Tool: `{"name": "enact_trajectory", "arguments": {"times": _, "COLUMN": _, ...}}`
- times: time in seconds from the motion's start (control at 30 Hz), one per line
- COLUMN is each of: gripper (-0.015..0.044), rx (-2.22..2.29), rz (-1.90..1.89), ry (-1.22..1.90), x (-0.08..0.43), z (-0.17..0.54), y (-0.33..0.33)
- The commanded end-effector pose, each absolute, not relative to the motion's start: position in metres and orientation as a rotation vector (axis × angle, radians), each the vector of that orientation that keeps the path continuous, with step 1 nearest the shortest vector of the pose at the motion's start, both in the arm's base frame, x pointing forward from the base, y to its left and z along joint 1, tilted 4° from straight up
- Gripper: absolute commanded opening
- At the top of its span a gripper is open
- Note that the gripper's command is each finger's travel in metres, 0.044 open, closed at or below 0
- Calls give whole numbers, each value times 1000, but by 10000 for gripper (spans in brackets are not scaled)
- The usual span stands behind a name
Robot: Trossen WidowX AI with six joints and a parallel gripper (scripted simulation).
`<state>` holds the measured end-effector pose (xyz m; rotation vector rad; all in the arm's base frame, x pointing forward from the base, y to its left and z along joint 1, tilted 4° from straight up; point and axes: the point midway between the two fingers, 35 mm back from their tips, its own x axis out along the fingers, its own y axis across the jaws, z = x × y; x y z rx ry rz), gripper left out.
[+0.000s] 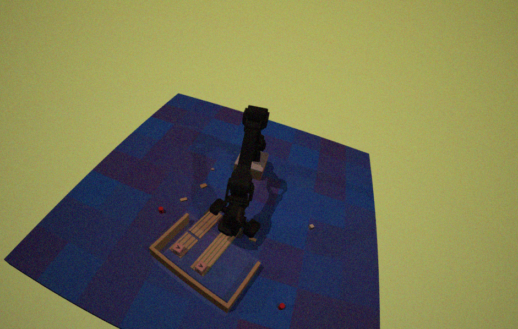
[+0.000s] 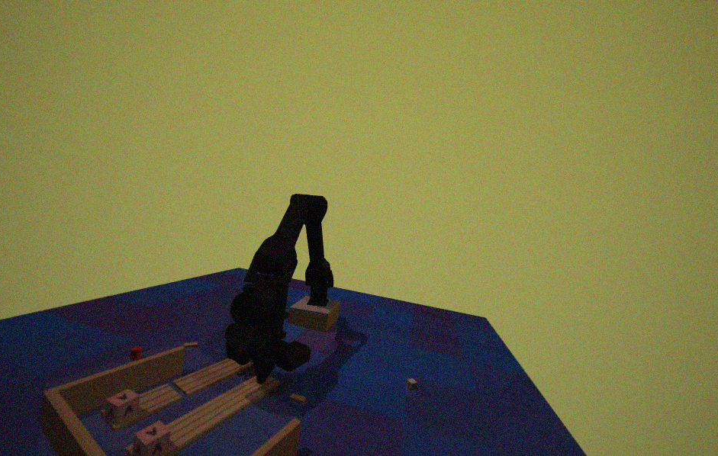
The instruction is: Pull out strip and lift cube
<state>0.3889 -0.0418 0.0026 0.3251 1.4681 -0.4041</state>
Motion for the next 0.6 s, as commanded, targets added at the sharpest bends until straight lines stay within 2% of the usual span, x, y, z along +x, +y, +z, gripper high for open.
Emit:
{"name": "enact_trajectory", "arguments": {"times": 0.0, "gripper": 0, "rx": 324, "rz": -398, "ry": 1468, "x": 389, "z": 1, "y": -41}}
{"name": "enact_trajectory", "arguments": {"times": 0.57, "gripper": 0, "rx": 325, "rz": -398, "ry": 1469, "x": 380, "z": -1, "y": -37}}
